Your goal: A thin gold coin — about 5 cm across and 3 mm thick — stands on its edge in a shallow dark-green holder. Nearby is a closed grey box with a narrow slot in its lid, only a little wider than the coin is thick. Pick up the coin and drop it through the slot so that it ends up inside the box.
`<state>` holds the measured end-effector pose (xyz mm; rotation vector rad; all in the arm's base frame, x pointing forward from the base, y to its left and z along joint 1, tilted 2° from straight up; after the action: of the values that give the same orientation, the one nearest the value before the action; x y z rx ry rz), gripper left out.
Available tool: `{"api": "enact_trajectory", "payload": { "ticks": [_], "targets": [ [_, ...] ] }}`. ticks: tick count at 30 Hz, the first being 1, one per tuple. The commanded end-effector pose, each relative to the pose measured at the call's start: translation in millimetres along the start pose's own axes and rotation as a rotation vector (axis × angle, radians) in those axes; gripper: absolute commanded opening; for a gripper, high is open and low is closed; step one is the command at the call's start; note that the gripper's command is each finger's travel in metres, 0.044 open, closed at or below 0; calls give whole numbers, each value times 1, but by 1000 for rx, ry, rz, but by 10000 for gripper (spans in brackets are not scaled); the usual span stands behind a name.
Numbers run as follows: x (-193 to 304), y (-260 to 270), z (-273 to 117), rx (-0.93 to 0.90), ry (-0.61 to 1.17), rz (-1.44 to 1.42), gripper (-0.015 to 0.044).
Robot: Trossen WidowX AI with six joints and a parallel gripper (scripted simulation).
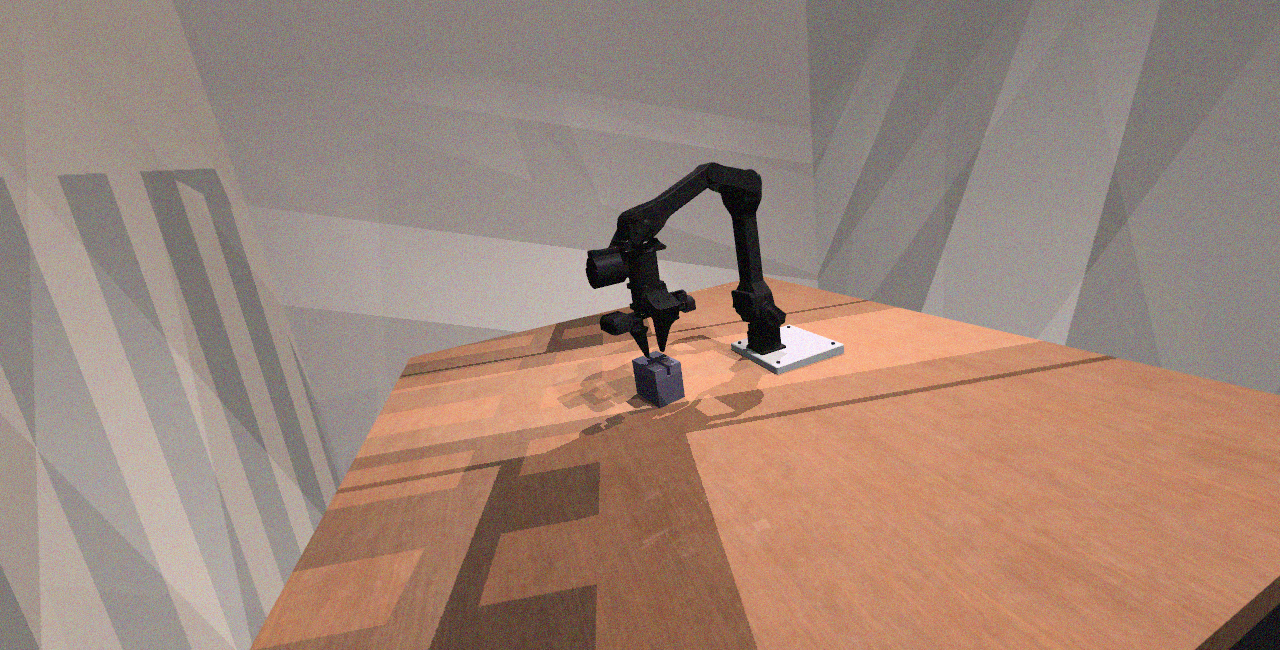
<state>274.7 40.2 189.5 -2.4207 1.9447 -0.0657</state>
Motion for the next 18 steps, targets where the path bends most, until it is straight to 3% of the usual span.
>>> {"api": "enact_trajectory", "payload": {
  "ticks": [1, 11, 14, 18],
  "targets": [
    [0, 0, -1, 0, 0, 0, 187],
    [0, 1, -34, -1, 0, 0, 440],
    [0, 4, -60, -4, 0, 0, 440],
    [0, 4, -62, -4, 0, 0, 440]
  ]
}}
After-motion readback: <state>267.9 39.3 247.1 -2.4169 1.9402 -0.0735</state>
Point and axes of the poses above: the point midway between the two fingers, 35 mm back from their tips, its own z axis out along the fingers, its own y axis across the jaws, x = y × z, the point moved 7 cm from there along -z, back along the fingers
